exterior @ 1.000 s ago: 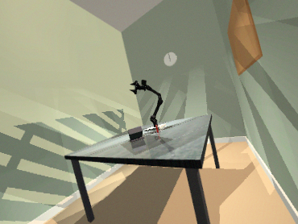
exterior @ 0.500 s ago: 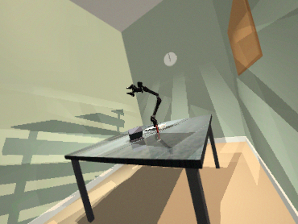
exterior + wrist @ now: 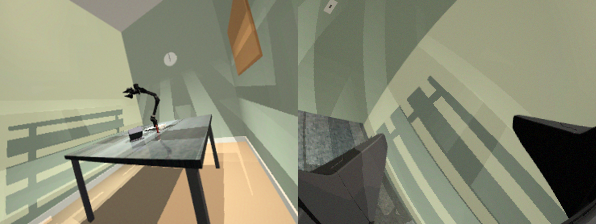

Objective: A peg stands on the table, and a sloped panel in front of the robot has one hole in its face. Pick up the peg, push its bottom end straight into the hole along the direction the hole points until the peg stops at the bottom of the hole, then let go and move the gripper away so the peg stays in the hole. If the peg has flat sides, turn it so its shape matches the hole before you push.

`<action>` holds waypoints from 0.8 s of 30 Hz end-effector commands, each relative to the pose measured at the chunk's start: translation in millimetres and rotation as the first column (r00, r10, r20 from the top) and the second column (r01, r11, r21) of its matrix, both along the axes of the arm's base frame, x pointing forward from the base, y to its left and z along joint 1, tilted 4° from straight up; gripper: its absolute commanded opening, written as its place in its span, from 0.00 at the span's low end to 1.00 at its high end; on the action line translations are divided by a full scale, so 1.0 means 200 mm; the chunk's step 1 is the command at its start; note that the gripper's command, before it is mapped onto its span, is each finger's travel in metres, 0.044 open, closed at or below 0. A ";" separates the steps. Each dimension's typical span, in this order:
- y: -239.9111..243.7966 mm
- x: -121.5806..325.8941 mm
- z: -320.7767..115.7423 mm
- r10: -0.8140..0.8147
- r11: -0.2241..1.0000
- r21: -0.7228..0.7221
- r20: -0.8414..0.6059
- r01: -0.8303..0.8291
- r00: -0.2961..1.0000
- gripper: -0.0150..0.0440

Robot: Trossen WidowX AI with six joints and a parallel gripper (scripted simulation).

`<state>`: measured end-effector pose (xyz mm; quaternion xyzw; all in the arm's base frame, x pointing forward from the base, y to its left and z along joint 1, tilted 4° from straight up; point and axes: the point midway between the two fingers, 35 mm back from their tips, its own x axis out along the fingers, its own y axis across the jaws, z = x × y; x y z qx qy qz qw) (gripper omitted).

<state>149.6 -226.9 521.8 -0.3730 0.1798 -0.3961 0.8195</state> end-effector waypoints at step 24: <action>0.06 0.55 -0.47 0.225 0.849 0.474 0.076 -0.234 0.971 1.00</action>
